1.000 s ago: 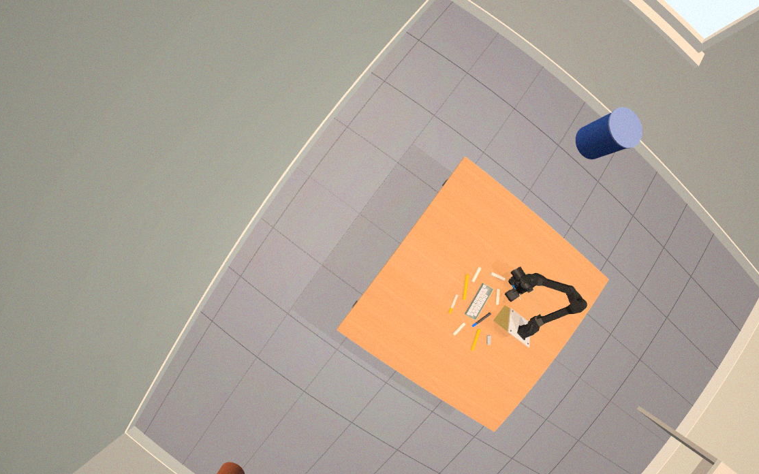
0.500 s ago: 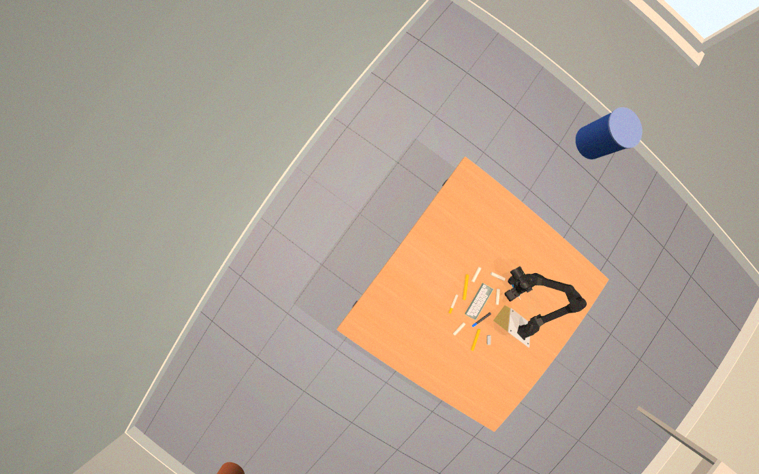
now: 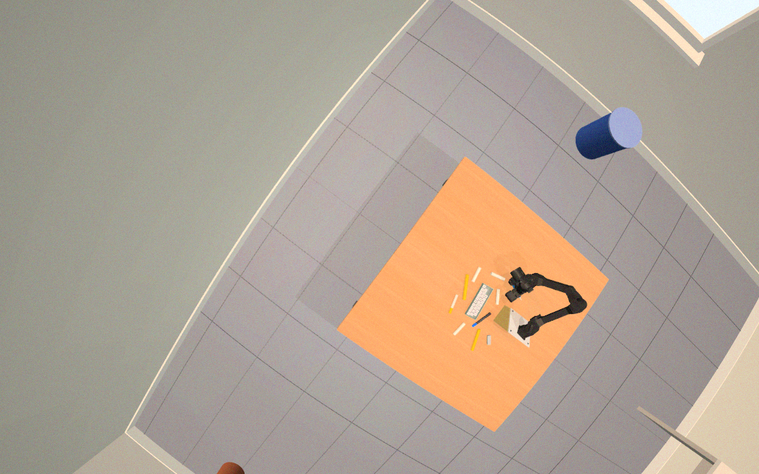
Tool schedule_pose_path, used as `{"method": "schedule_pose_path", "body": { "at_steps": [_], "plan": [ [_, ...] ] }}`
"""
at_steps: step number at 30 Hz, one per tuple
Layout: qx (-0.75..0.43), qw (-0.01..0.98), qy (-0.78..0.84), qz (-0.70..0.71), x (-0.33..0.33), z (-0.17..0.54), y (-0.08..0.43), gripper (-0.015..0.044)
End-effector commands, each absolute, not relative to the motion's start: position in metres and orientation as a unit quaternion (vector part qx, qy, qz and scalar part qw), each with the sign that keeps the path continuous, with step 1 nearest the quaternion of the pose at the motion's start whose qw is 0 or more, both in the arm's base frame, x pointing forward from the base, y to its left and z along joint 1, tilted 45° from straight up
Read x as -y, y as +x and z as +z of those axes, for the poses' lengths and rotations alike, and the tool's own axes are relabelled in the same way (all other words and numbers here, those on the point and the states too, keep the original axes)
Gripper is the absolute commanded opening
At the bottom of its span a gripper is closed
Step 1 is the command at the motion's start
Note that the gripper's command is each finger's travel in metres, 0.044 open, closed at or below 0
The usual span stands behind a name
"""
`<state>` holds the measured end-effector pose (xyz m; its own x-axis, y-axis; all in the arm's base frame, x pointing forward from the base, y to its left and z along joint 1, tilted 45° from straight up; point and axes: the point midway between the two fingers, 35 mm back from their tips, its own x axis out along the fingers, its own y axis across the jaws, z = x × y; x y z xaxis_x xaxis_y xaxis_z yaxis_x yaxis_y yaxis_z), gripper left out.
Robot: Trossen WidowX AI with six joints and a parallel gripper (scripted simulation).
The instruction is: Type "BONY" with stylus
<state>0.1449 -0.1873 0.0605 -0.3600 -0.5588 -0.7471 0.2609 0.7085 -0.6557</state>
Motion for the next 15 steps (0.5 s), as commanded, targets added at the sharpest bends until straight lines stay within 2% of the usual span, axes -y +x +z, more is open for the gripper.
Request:
{"method": "schedule_pose_path", "body": {
  "at_steps": [1,10,15],
  "plan": [
    [-0.733,0.562,-0.099,-0.371,0.175,0.074,0.145,0.0],
    [-0.733,0.561,-0.1,-0.371,0.162,0.089,0.14,0.0],
    [-0.729,0.595,-0.115,-0.319,0.154,0.067,0.156,0.0]
  ]
}}
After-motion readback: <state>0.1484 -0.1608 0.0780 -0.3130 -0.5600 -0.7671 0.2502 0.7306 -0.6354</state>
